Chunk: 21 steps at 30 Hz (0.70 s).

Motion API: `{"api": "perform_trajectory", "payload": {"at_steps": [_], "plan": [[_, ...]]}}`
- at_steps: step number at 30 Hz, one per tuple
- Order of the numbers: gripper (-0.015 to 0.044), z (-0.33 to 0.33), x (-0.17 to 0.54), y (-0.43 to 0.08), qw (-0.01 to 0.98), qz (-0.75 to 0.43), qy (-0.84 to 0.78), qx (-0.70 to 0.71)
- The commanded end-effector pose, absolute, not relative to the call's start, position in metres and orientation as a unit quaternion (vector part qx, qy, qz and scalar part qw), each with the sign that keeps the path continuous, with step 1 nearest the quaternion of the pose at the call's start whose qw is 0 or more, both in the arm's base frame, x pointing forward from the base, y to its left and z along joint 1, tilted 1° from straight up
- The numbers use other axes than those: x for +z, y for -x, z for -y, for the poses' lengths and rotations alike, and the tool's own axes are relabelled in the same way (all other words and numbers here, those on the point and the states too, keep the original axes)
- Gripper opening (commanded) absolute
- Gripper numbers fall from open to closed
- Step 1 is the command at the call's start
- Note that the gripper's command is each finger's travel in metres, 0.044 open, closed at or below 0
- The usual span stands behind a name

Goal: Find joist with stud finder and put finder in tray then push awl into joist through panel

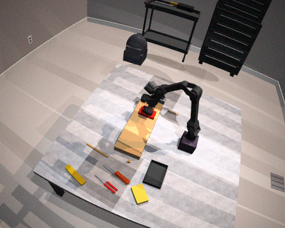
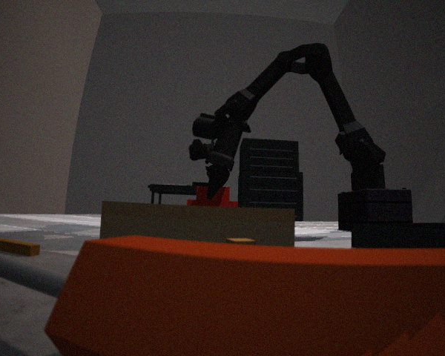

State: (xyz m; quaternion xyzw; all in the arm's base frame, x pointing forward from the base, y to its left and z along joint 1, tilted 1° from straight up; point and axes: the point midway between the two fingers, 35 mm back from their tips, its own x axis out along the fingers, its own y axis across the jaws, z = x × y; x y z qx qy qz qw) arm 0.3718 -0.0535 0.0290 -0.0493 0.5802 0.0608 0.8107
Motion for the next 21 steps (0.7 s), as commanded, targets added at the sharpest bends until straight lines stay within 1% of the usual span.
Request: {"api": "perform_trajectory", "payload": {"at_steps": [1,21], "plan": [[0.0,0.041,0.029,-0.369,0.811,-0.58,0.048,0.061],[0.0,-0.02,0.028,-0.36,0.811,-0.581,0.046,0.063]]}}
